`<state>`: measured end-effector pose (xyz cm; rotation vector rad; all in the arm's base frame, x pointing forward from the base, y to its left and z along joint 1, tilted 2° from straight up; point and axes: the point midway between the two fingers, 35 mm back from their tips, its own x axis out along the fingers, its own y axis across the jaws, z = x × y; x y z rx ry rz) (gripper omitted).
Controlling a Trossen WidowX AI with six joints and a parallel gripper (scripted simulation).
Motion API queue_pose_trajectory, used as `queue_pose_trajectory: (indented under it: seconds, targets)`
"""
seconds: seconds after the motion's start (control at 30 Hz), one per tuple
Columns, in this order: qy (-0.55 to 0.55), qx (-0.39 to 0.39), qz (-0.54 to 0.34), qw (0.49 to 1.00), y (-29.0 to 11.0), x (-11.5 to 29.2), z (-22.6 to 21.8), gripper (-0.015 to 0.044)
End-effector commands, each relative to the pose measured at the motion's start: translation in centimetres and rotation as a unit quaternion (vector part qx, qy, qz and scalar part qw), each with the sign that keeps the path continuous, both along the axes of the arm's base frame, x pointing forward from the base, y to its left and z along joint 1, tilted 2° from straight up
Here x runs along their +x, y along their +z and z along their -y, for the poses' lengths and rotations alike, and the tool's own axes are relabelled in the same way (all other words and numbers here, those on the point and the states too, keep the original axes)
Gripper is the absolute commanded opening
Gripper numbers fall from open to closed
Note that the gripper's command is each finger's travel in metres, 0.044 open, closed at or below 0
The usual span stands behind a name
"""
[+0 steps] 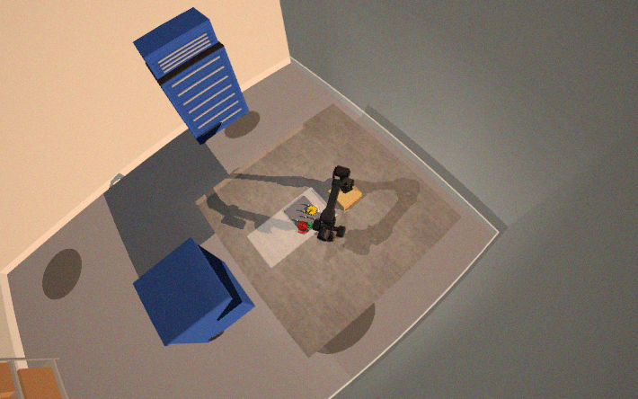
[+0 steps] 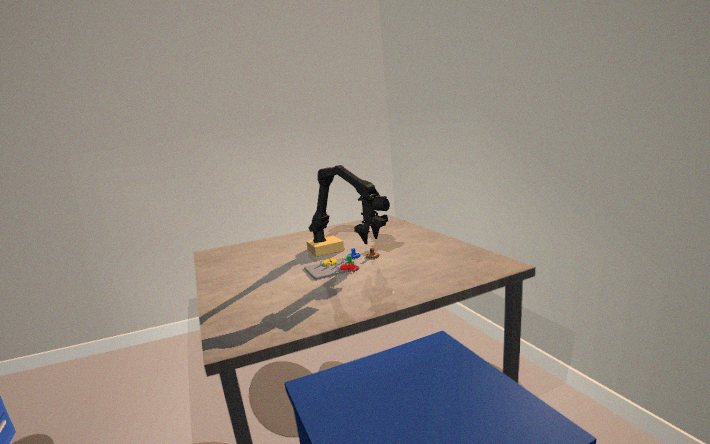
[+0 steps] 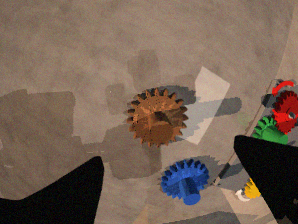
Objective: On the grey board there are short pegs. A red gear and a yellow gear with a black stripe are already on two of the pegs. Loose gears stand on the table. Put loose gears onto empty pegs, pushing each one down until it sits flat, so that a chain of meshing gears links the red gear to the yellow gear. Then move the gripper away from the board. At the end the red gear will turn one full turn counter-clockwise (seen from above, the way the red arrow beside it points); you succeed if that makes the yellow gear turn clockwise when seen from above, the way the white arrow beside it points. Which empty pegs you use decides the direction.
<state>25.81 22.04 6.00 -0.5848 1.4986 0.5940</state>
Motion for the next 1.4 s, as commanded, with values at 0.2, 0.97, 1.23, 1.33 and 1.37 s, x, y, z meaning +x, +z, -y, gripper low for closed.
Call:
queue_pose_trajectory:
  seconds: [0.2, 0.97, 1.23, 1.33, 1.37]
  targets:
    - [0.009, 0.002, 0.0, 1.0, -2.3, -0.1, -0.2, 0.044]
    - [0.009, 0.002, 0.0, 1.0, -5.0, -0.2, -0.1, 0.044]
    - [0.009, 0.002, 0.0, 1.0, -5.0, -0.2, -0.1, 0.0256]
    - [0.009, 0.002, 0.0, 1.0, -5.0, -0.2, -0.1, 0.0177]
    - [0.009, 0.002, 0.0, 1.0, -5.0, -0.2, -0.1, 0.0151]
